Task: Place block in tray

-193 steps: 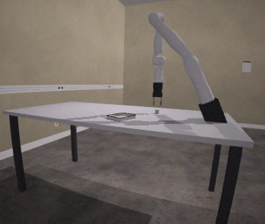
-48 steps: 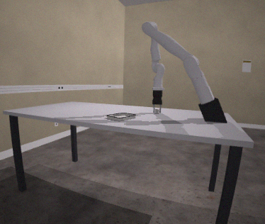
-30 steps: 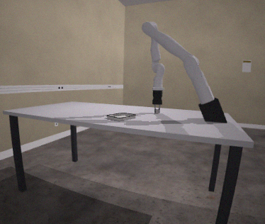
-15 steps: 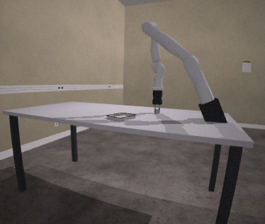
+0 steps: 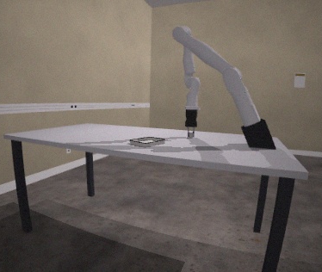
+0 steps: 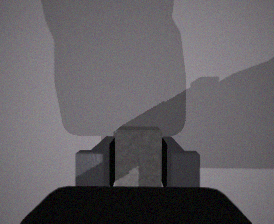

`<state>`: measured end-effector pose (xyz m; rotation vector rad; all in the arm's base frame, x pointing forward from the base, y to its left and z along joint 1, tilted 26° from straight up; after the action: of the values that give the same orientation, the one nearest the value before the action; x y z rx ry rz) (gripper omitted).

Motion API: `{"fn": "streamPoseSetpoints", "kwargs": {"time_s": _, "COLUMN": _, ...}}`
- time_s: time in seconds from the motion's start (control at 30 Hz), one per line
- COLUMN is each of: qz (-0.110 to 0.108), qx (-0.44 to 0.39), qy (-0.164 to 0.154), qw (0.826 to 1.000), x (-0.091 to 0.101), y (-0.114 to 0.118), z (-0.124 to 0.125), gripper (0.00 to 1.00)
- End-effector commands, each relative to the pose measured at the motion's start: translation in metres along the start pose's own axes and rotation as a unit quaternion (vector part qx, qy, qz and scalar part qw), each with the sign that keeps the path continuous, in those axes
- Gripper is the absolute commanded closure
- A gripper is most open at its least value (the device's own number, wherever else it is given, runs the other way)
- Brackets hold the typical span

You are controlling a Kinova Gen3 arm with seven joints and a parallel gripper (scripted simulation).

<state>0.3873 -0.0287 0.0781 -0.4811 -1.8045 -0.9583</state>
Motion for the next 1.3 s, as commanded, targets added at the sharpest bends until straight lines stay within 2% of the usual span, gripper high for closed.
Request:
{"fn": "streamPoseSetpoints", "kwargs": {"time_s": 0.0, "qz": 0.0, "qx": 0.0, "qy": 0.0, "qw": 1.0, "x": 0.001, "y": 0.0, "z": 0.0, "gripper": 1.0}}
{"fn": "streamPoseSetpoints", "kwargs": {"time_s": 0.43, "qz": 0.0, "qx": 0.0, "qy": 0.0, "qw": 1.0, "x": 0.006, "y": 0.0, "z": 0.0, "gripper": 1.0}}
{"fn": "streamPoseSetpoints", "kwargs": {"time_s": 1.27, "qz": 0.0, "qx": 0.0, "qy": -0.001, "qw": 1.0, "x": 0.027, "y": 0.0, "z": 0.0, "gripper": 1.0}}
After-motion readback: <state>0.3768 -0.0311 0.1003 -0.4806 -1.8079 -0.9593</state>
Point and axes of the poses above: the point where the finger pads meet when closed, its own x axis back along the fingers, its own y axis across the jaws, z = x × y, the point moved 1 cm from there along x, back along the fingers, and after that the axes turned 10 degrees about x, right-handed, at the moved point
